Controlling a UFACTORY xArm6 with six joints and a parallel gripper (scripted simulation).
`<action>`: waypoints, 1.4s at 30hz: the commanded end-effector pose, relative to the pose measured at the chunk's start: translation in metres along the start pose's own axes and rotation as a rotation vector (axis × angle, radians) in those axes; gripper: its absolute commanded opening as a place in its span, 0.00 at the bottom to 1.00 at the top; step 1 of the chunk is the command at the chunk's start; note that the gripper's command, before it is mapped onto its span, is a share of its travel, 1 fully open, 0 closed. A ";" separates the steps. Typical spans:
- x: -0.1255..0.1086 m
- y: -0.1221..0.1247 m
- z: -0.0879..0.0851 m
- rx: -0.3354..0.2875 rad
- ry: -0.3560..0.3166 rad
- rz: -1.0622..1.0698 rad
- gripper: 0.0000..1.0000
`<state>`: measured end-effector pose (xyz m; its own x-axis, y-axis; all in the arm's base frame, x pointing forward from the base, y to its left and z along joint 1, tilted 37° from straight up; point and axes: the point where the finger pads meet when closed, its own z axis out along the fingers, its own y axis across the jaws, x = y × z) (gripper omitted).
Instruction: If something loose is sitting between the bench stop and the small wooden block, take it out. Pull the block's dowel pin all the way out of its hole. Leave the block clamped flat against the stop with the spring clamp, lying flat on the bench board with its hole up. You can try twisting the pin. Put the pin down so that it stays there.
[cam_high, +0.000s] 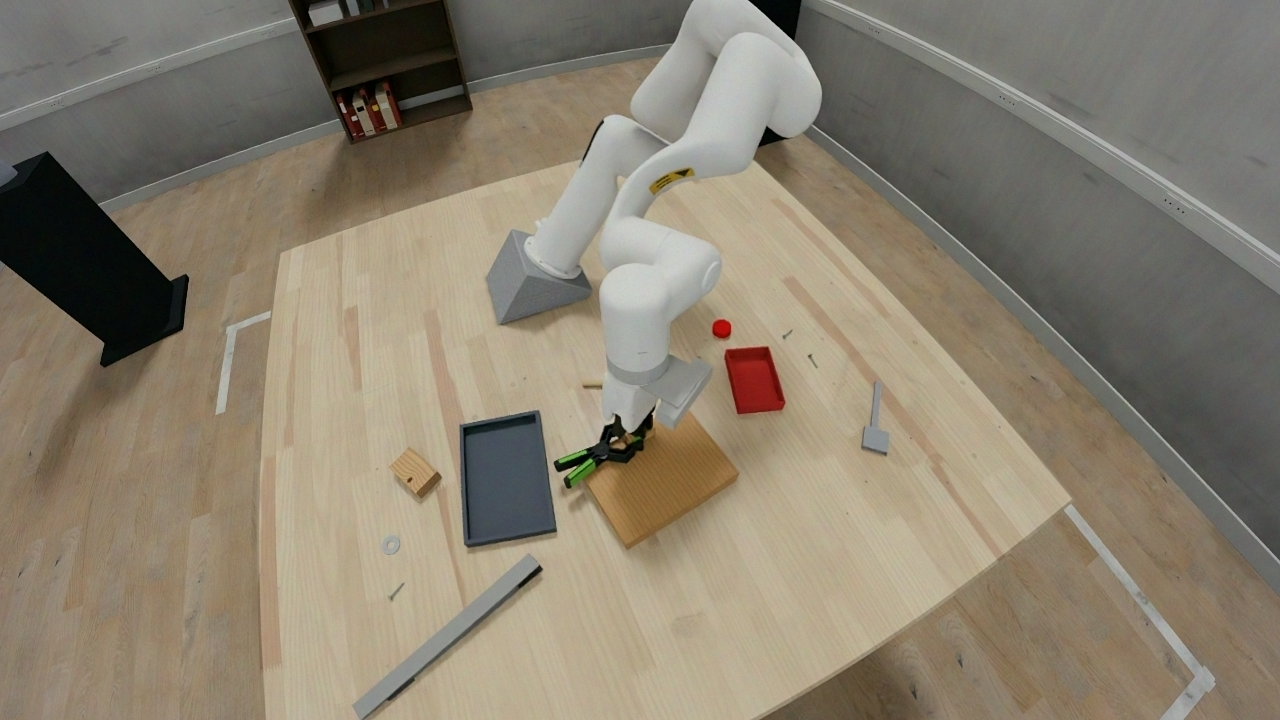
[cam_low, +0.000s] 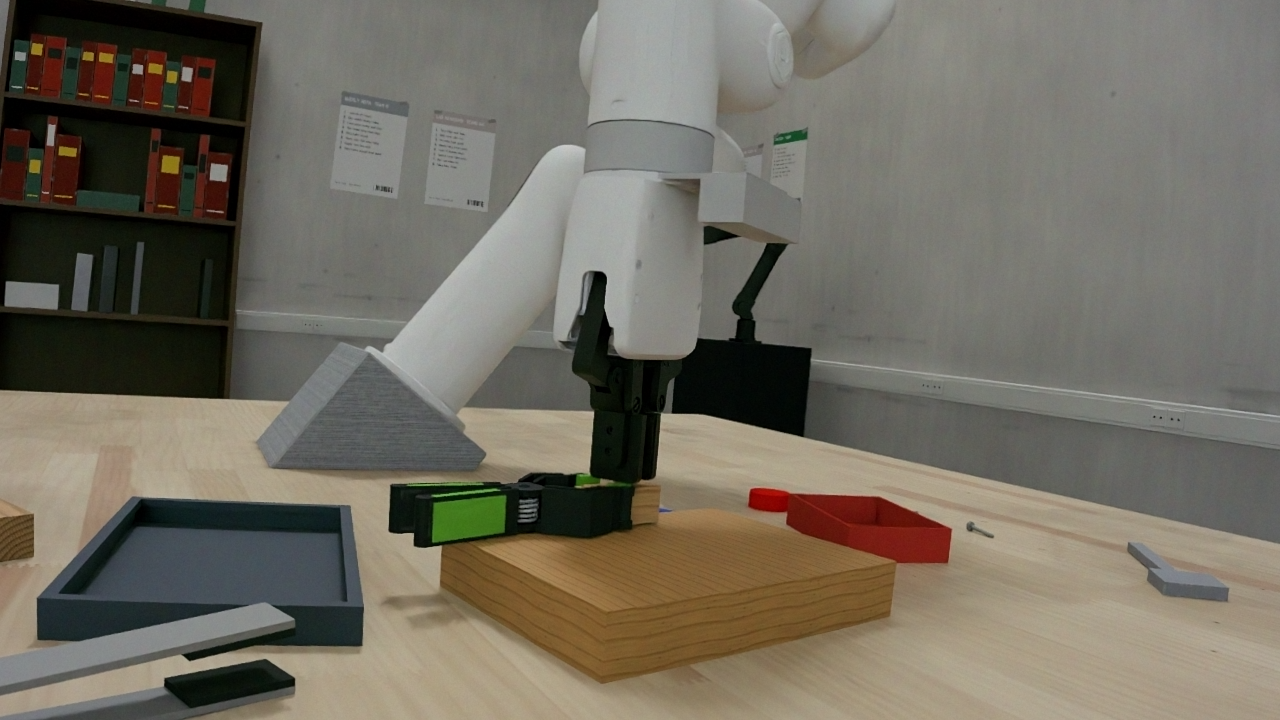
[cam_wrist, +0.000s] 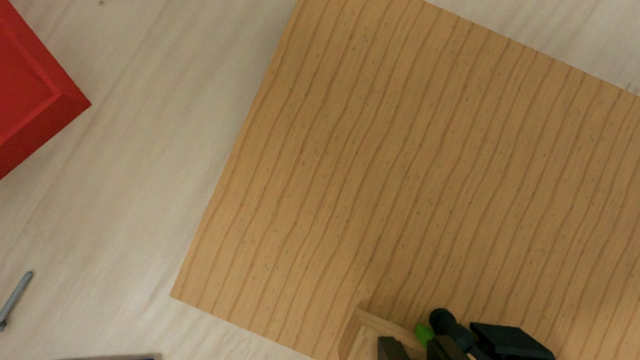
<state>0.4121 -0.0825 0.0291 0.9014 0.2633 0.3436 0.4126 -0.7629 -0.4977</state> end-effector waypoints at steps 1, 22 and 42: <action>0.001 0.001 -0.002 -0.003 0.002 0.045 0.00; 0.001 0.001 -0.002 -0.003 0.002 0.257 0.00; 0.001 0.001 -0.002 -0.003 0.002 0.478 0.00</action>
<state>0.4120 -0.0828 0.0294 0.9913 -0.0789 0.1054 -0.0006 -0.8030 -0.5959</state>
